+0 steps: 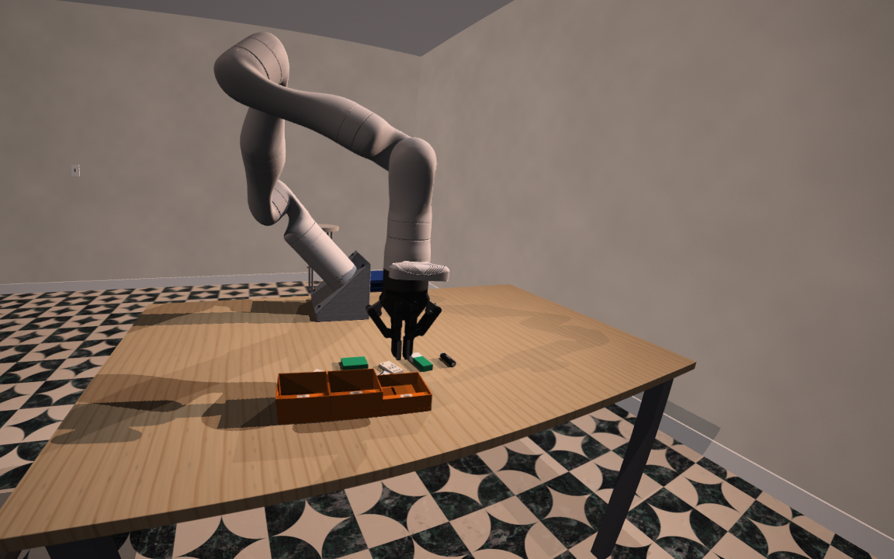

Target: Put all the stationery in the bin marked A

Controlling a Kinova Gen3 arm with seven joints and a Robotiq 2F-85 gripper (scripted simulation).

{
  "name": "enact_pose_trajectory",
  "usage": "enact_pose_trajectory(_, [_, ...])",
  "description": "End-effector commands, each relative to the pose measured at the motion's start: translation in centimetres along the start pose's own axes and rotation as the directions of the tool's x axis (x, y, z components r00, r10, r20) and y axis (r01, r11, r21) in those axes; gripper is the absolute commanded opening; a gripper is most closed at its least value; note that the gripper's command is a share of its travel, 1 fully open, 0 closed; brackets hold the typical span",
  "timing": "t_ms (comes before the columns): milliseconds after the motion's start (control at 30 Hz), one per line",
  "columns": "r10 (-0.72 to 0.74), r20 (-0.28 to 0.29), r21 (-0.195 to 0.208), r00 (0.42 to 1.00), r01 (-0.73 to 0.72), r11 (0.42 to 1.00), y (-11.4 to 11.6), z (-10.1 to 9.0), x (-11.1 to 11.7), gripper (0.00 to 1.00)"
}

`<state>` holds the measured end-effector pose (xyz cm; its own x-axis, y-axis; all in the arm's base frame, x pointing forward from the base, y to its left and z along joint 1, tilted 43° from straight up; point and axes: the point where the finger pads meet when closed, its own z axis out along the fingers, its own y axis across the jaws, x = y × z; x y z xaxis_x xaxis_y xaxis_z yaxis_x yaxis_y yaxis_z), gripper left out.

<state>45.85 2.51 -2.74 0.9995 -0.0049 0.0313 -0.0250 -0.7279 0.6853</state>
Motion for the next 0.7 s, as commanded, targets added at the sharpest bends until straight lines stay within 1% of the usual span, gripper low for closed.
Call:
enact_pose_trajectory(0, [0.002,-0.005,0.004,1.000,-0.002,1.000,0.0,-0.5,0.2,0.09])
enact_pose_trajectory(33, [0.002,-0.005,0.004,1.000,-0.002,1.000,0.0,-0.5,0.2,0.09])
enact_pose_trajectory(467, [-0.006,-0.002,0.006,1.000,0.006,1.000,-0.1,-11.5,-0.1,0.09])
enact_pose_trajectory(533, [-0.006,-0.002,0.006,1.000,0.006,1.000,-0.1,-11.5,-0.1,0.09])
enact_pose_trajectory(600, [-0.006,-0.001,0.006,1.000,0.006,1.000,-0.1,-13.1,-0.1,0.09])
enact_pose_trajectory(667, [-0.006,-0.001,0.006,1.000,0.006,1.000,-0.1,-13.1,-0.1,0.09])
